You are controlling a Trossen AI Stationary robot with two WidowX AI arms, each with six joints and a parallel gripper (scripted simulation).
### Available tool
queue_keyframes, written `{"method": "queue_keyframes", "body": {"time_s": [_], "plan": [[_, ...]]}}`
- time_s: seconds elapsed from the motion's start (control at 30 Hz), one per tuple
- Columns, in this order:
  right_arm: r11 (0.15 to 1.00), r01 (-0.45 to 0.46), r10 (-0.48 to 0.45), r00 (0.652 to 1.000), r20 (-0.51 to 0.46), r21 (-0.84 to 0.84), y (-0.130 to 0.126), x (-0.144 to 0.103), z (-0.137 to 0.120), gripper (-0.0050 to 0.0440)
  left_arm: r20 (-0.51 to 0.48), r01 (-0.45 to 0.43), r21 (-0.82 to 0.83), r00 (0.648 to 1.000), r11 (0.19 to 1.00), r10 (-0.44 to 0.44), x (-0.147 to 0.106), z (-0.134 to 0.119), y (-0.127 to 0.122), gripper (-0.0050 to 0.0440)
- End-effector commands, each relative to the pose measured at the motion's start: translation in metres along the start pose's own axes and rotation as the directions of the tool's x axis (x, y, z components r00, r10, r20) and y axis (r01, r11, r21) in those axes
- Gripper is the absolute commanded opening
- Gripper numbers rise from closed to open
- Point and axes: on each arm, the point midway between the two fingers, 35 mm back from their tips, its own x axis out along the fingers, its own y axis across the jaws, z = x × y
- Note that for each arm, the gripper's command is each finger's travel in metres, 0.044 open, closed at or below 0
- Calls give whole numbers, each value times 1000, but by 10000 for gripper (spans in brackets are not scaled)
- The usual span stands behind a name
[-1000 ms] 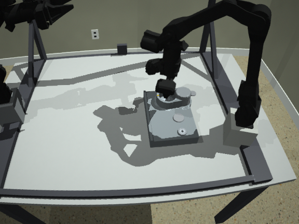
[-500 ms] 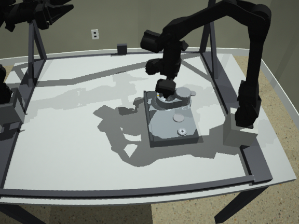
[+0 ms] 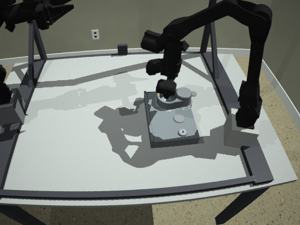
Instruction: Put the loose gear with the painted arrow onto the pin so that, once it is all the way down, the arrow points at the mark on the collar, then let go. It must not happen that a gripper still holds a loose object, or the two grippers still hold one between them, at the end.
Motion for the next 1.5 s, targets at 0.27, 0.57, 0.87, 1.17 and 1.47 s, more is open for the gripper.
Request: {"method": "queue_keyframes", "body": {"time_s": [0.27,0.57,0.87,1.17,1.47], "plan": [[1000,0,0,1000,27,0,0,-1,10,400,20,9,-3,1000,1000,-9,-10,3,-1,369],[1000,0,0,1000,27,0,0,-1,10,400,25,10,-3,1000,1000,-10,-16,5,-2,369],[1000,0,0,1000,27,0,0,-1,10,400,34,12,-3,999,1000,-12,-47,6,-2,369],[1000,0,0,1000,27,0,0,-1,10,400,38,13,-3,999,1000,-13,-84,5,-2,369],[1000,0,0,1000,27,0,0,-1,10,400,34,12,-3,999,1000,-12,-89,3,-1,369]]}}
